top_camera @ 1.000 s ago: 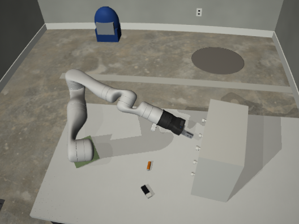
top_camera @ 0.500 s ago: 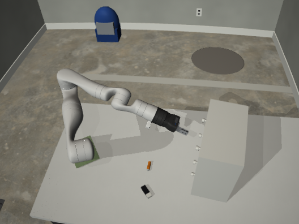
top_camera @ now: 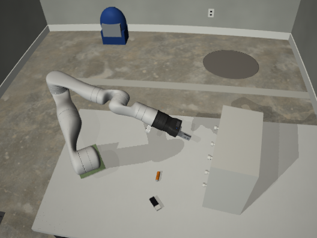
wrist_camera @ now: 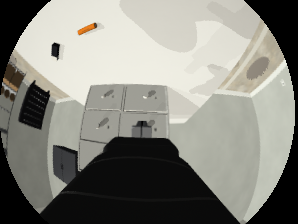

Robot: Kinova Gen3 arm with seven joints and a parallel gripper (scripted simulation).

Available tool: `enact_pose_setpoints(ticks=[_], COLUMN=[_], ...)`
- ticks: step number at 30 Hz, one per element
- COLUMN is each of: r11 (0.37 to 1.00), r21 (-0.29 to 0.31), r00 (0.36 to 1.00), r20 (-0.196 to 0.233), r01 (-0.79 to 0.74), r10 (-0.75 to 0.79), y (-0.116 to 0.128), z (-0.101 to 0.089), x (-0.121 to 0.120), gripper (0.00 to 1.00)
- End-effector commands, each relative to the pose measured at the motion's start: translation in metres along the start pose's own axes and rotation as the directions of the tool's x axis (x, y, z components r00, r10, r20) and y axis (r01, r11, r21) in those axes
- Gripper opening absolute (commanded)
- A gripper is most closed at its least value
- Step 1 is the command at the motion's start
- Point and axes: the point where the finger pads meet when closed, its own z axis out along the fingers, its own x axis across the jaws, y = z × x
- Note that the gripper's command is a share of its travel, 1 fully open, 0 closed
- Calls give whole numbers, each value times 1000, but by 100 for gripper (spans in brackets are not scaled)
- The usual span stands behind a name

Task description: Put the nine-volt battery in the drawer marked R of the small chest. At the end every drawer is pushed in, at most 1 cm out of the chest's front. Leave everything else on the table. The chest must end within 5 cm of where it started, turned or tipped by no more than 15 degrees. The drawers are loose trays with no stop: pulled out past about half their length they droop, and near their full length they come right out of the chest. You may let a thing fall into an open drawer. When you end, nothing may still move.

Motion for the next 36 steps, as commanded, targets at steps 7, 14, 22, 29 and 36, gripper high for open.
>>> enact_pose_setpoints(ticks=[7,14,22,29,36], r11=[1000,1000,996,974,938], r21=[-4,14,88,228,346], r00=[1000,1000,1000,1000,1000], r20=[-4,-4,-4,-4,-4], r01=[-6,-5,-5,-4,-4], r10=[5,6,6,6,6], y=[4,5,9,17,24], z=[-9,-11,-17,-28,-39], x=[6,6,6,6,6], gripper=[0,0,0,0,0])
